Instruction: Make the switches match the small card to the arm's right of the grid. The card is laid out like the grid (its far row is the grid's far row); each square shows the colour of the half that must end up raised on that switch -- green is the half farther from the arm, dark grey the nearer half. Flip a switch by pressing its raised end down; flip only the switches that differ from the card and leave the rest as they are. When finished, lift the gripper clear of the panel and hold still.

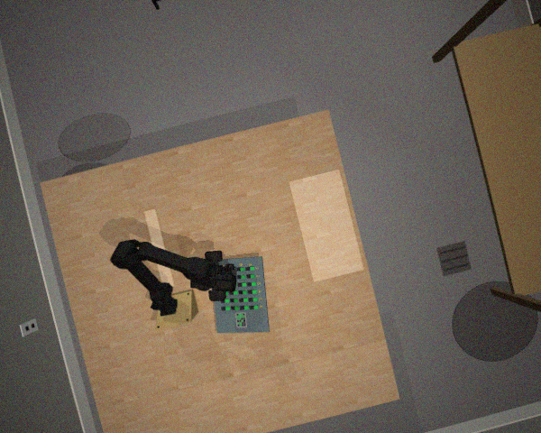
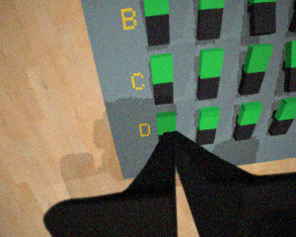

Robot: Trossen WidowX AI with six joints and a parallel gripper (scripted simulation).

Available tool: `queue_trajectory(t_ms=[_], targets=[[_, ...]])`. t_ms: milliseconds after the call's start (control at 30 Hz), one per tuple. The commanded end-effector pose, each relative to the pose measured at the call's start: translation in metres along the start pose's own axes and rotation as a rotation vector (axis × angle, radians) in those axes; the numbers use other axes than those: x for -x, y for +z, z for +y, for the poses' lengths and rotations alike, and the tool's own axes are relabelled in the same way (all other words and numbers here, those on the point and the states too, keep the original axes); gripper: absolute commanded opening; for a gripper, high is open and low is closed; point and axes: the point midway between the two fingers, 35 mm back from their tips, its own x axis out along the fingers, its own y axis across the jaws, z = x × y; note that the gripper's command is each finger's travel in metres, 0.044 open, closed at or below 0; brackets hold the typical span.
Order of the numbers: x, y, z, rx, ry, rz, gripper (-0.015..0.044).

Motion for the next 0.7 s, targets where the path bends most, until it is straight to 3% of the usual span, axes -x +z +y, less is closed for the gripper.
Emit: queue_trajectory(t_ms=[0,667], targets=[[-0.005,0.000,0.000,-0.004,0.005,-0.002,0.0000],[-0.015,0.001,0.000,-0.004,0.005,-0.002,0.0000]])
